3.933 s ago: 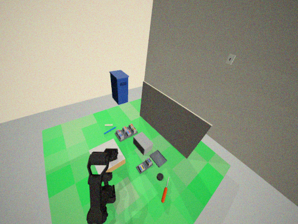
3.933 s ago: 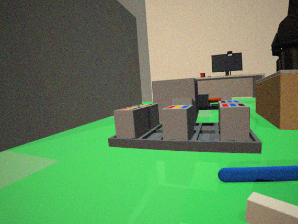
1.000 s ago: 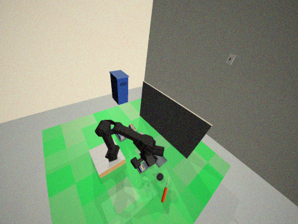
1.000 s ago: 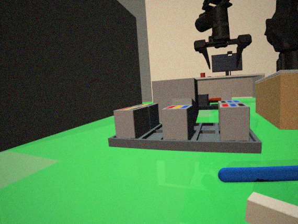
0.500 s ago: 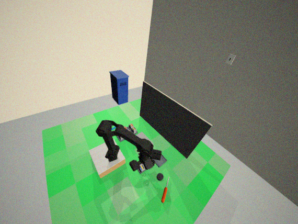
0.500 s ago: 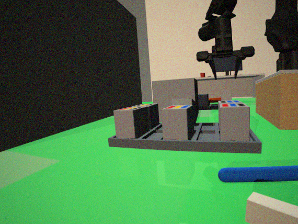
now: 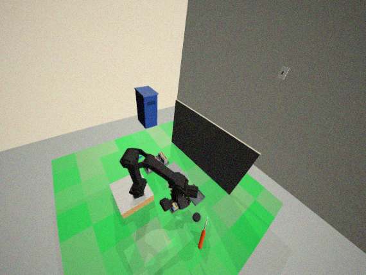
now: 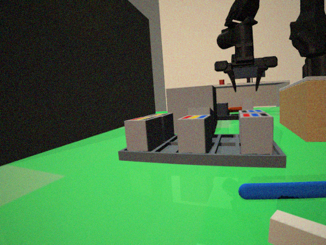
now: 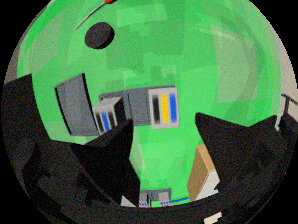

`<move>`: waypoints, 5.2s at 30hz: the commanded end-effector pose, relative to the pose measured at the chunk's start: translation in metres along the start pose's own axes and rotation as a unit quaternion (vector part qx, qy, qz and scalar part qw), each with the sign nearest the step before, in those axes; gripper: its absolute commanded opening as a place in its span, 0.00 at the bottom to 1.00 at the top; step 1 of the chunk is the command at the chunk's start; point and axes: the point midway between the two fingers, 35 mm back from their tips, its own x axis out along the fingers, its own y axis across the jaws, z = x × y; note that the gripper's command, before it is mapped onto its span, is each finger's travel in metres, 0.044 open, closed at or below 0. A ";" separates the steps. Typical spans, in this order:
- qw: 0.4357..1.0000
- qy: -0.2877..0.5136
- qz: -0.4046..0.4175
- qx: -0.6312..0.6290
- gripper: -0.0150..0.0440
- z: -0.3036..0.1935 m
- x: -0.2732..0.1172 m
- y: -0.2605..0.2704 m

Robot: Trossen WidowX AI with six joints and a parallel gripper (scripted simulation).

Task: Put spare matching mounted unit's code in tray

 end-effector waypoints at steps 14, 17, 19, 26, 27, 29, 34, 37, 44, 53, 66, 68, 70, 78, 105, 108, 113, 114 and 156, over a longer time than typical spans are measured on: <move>1.000 0.005 -0.006 -0.002 0.76 -0.002 0.031 -0.002; 1.000 0.005 -0.006 -0.002 0.76 -0.002 0.036 -0.002; 1.000 0.005 -0.006 -0.002 0.76 -0.002 0.040 -0.002; 1.000 0.005 -0.006 -0.002 0.76 -0.003 0.051 -0.003; 1.000 0.005 -0.006 -0.002 0.76 -0.003 0.053 -0.003; 1.000 0.005 -0.006 -0.002 0.76 -0.003 0.056 -0.003; 1.000 0.005 -0.006 -0.002 0.76 -0.004 0.064 -0.004; 1.000 0.005 -0.006 -0.002 0.76 -0.005 0.068 -0.005; 1.000 0.005 -0.006 -0.002 0.76 -0.005 0.068 -0.005; 1.000 0.004 -0.005 0.000 0.72 -0.004 0.067 -0.004; 1.000 0.004 -0.005 0.000 0.37 -0.004 0.067 -0.004; 1.000 0.004 -0.005 0.000 0.28 -0.004 0.067 -0.004; 1.000 0.004 -0.005 0.000 0.25 -0.004 0.067 -0.004; 1.000 0.004 -0.005 -0.001 0.25 -0.004 0.063 -0.004; 1.000 0.009 -0.007 -0.004 0.25 -0.003 -0.028 -0.002; 1.000 0.008 -0.006 -0.003 0.25 -0.002 -0.044 -0.001; 1.000 0.006 -0.006 -0.003 0.25 -0.001 -0.072 -0.001; 1.000 0.006 -0.006 -0.002 0.25 -0.002 -0.077 -0.001; 1.000 0.006 0.002 -0.005 0.25 0.000 -0.088 0.167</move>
